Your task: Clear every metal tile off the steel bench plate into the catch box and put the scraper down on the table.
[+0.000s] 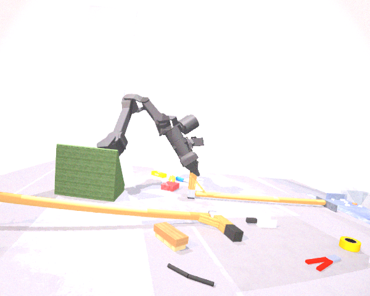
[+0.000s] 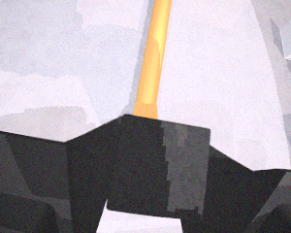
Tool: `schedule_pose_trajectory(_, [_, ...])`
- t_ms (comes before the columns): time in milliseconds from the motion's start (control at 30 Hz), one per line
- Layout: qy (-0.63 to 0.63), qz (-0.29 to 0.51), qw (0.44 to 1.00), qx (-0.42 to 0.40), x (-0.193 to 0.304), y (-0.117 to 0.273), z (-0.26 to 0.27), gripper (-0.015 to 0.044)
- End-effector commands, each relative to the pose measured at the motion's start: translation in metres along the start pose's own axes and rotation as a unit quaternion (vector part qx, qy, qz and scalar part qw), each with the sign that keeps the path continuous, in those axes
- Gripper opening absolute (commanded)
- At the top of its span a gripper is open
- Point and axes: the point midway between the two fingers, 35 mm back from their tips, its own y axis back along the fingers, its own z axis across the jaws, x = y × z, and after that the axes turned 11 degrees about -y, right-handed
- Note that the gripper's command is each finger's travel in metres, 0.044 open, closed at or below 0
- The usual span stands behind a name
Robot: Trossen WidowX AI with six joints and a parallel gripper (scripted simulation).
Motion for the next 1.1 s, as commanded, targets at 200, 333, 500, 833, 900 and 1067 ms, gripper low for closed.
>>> schedule_pose_trajectory(200, [0.007,-0.003,1.000,-0.005,-0.011,-0.005,0.010,0.0000])
schedule_pose_trajectory(333, [0.008,-0.003,1.000,-0.005,-0.016,-0.009,0.013,0.0000])
schedule_pose_trajectory(500, [0.009,-0.003,1.000,-0.006,-0.022,-0.013,0.016,0.0000])
schedule_pose_trajectory(833, [0.010,-0.003,1.000,-0.008,-0.034,-0.023,0.021,0.0000])
schedule_pose_trajectory(900, [0.011,-0.003,1.000,-0.009,-0.036,-0.025,0.022,0.0000])
schedule_pose_trajectory(1067, [0.012,-0.003,1.000,-0.010,-0.043,-0.030,0.023,0.0000])
